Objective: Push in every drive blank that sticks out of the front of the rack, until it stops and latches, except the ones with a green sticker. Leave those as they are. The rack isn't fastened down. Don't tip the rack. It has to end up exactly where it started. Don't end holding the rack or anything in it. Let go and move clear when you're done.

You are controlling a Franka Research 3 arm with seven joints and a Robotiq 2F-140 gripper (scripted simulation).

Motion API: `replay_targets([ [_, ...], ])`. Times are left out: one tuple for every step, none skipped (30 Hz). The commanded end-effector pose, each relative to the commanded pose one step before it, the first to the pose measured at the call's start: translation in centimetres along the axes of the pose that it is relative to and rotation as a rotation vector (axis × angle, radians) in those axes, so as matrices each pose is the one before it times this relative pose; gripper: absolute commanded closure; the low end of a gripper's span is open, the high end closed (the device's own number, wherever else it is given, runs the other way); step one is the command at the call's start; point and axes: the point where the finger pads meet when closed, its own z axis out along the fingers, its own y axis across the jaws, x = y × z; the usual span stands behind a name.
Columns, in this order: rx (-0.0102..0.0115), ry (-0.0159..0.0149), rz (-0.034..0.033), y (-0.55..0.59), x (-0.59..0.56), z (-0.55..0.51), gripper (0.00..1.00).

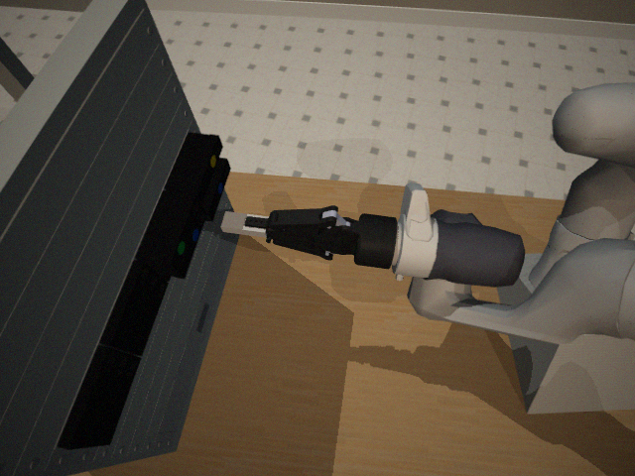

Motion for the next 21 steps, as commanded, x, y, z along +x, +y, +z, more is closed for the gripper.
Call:
replay_targets([
  [-0.01415, 0.02938, -0.02716, 0.355, -1.173, -0.280, 1.00],
  [0.00002, 0.00001, -0.00001, -0.046, -0.560, -0.163, 1.00],
  [0.00001, 0.00000, 0.00000, -0.041, -0.499, -0.146, 1.00],
  [0.00000, 0.00000, 0.00000, -0.035, -0.429, -0.126, 1.00],
  [-0.00002, -0.00001, 0.00001, -0.028, -0.359, -0.106, 1.00],
  [0.00001, 0.00001, -0.00001, -0.024, -0.288, -0.084, 1.00],
  [0.00000, 0.00000, 0.00000, 0.000, 0.000, 0.000, 1.00],
  [0.00000, 0.00000, 0.00000, 0.000, 0.000, 0.000, 1.00],
  [0.00000, 0.00000, 0.00000, -0.018, -0.223, -0.065, 1.00],
  [0.00001, 0.00001, 0.00000, -0.013, -0.160, -0.047, 1.00],
  [-0.00002, -0.00001, 0.00001, -0.008, -0.105, -0.031, 1.00],
  [-0.00002, -0.00001, 0.00001, -0.004, -0.059, -0.018, 1.00],
  [-0.00001, 0.00000, 0.00000, -0.002, -0.023, -0.007, 1.00],
  [0.00000, 0.00000, 0.00000, 0.000, -0.004, -0.001, 1.00],
  [0.00000, 0.00000, 0.00000, 0.000, 0.000, 0.020, 1.00],
  [0.00000, 0.00000, 0.00001, 0.000, 0.000, 0.119, 1.00],
  [0.00000, 0.00000, 0.00000, 0.000, 0.000, 0.267, 1.00],
  [0.00000, 0.00000, 0.00001, 0.000, 0.000, 0.417, 1.00],
  [0.00000, 0.00000, 0.00000, 0.000, 0.000, 0.536, 1.00],
  [0.00001, 0.00000, -0.00001, 0.000, 0.001, 0.602, 1.00],
  [-0.00001, 0.00000, 0.00001, 0.000, 0.000, 0.602, 1.00],
])
